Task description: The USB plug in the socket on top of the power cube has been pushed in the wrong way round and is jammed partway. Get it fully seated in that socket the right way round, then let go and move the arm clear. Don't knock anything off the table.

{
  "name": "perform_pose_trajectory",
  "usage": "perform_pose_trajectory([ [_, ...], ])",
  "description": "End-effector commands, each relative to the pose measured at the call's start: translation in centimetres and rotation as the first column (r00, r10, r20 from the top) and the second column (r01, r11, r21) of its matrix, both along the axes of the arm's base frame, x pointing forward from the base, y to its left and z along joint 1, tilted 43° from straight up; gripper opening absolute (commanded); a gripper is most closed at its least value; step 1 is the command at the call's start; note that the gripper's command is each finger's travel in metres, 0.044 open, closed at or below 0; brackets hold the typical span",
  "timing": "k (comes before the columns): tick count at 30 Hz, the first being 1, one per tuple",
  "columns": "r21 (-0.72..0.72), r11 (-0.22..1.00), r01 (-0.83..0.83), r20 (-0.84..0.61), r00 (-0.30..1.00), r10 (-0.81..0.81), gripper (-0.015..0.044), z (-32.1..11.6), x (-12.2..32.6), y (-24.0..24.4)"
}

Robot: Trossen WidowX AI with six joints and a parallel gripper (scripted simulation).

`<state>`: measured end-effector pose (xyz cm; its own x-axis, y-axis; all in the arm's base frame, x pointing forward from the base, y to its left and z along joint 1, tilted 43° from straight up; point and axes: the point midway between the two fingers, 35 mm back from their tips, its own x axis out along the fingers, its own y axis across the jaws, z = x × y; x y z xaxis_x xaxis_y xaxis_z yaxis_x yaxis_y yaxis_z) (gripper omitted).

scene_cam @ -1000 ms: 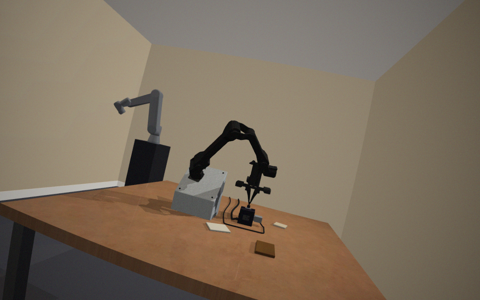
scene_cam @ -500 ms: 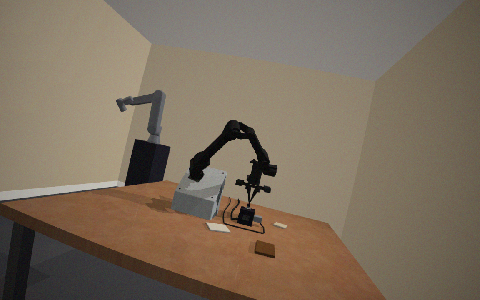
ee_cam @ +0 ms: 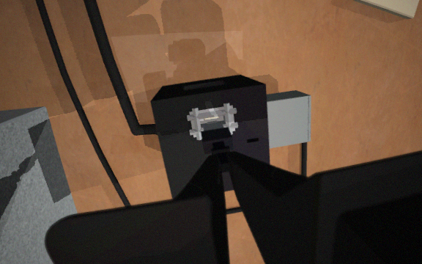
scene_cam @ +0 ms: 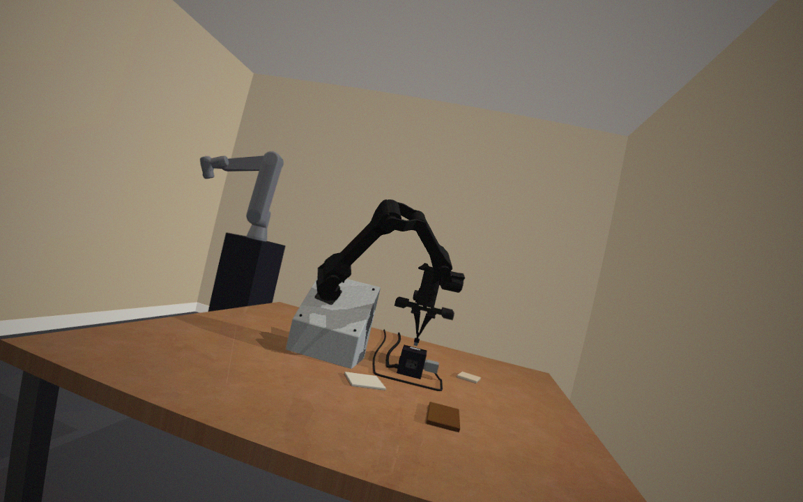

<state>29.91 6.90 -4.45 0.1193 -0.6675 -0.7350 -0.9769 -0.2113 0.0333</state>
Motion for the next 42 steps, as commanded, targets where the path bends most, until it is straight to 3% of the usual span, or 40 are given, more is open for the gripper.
perform_pose_trajectory([
  [1, 0.007, 1.0, 0.005, 0.007, 1.0, -0.005, 0.0, 0.3, 0.04, 0.27],
  [20, 0.005, 1.0, 0.012, 0.012, 1.0, -0.012, 0.0, 0.88, -0.11, 0.82],
  [30, 0.045, 0.983, 0.177, 0.161, 0.97, -0.182, 0.0, 0.83, -0.12, 0.77],
  [42, 0.14, 0.915, 0.379, 0.343, 0.848, -0.404, 0.0, 0.82, -0.12, 0.77],
])
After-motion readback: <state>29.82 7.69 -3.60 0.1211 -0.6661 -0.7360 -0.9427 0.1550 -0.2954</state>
